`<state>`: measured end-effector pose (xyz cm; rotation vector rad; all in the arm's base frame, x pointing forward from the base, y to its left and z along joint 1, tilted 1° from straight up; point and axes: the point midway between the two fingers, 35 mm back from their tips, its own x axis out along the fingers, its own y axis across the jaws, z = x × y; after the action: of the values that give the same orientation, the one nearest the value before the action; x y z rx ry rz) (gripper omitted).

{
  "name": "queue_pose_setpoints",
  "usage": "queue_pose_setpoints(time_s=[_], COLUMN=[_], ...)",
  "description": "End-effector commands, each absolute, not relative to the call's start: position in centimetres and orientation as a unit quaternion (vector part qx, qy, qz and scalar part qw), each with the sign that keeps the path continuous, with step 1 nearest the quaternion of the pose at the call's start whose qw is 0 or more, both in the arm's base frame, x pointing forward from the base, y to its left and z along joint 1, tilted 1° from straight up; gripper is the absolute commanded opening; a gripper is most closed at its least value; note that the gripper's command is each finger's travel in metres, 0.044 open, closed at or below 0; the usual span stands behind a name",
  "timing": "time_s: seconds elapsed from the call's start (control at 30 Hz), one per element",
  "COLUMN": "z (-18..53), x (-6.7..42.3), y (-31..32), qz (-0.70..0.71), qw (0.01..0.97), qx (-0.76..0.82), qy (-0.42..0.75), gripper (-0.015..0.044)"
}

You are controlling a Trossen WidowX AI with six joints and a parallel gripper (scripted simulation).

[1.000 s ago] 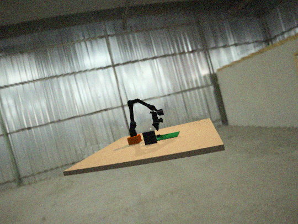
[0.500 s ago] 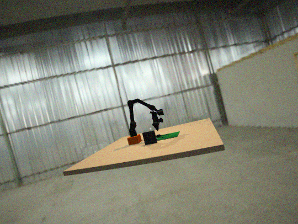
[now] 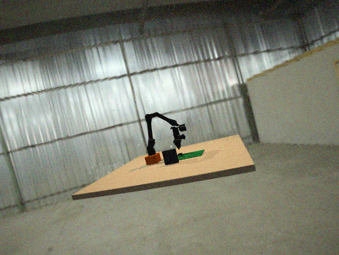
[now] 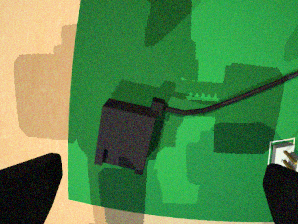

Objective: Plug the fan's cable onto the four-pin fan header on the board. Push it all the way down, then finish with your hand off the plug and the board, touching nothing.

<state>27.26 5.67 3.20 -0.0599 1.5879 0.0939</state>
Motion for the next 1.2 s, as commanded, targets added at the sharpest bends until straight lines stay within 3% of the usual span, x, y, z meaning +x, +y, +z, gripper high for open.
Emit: queue_pose_setpoints(time_s=[0.0, 0.63, 0.93, 1.17], z=[3.2, 3.2, 3.9, 3.9], x=[27.3, 27.3, 27.3, 27.3], y=[5.7, 5.7, 8.0, 8.0], qz=[0.042, 0.042, -0.02, -0.02], qw=[0.699, 0.7, 0.62, 0.62], qx=[-0.027, -0.027, 0.043, 0.043], qy=[0.713, 0.713, 0.783, 0.783], gripper=[0.044, 0.044, 0.021, 0.021])
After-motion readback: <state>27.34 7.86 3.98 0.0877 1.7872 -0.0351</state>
